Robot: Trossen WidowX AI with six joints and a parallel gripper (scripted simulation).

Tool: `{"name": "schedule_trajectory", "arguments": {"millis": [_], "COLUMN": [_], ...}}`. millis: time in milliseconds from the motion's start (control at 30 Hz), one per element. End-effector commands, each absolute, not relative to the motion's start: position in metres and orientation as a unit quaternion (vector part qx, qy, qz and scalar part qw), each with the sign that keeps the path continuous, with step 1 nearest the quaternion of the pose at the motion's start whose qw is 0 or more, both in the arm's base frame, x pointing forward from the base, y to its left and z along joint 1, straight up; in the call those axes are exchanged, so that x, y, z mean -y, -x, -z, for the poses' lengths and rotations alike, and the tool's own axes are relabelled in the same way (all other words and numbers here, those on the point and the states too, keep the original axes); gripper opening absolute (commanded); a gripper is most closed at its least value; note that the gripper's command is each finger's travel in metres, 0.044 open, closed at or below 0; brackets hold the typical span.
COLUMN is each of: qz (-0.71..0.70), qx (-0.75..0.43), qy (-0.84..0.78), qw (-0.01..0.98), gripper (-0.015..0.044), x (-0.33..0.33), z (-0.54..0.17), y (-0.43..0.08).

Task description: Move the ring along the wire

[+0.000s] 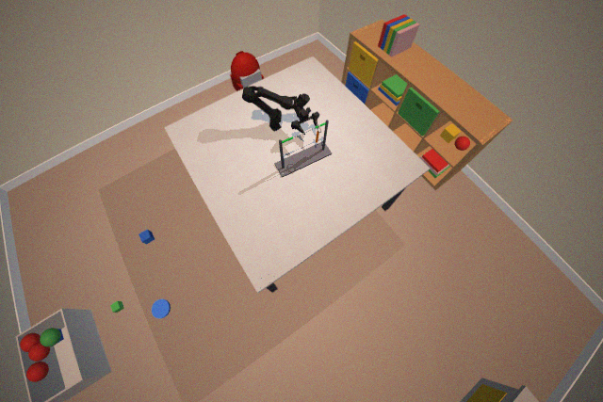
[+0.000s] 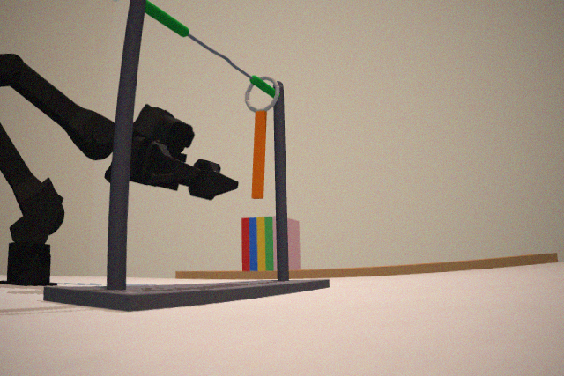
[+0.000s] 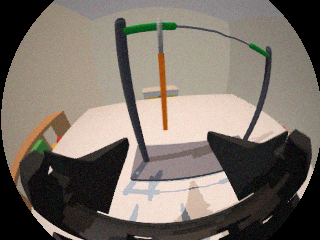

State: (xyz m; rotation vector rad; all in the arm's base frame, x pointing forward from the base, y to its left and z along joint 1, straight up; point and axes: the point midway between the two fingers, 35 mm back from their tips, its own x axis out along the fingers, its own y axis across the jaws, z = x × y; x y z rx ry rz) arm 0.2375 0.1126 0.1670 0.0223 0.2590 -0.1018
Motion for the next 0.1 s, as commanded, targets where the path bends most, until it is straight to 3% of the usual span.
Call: {"name": "schedule_trajectory", "arguments": {"millis": [0, 67], "qz": [0.052, 0.052], "qx": [-0.128, -0.128], "qy": [-0.013, -0.013], "qw": [0.990, 0.990], "gripper": [0.0440, 0.0440], "x": [-0.1122, -0.1122], "z": [-0.1675, -0.1675], "y": [-0.2374, -0.2374]}}
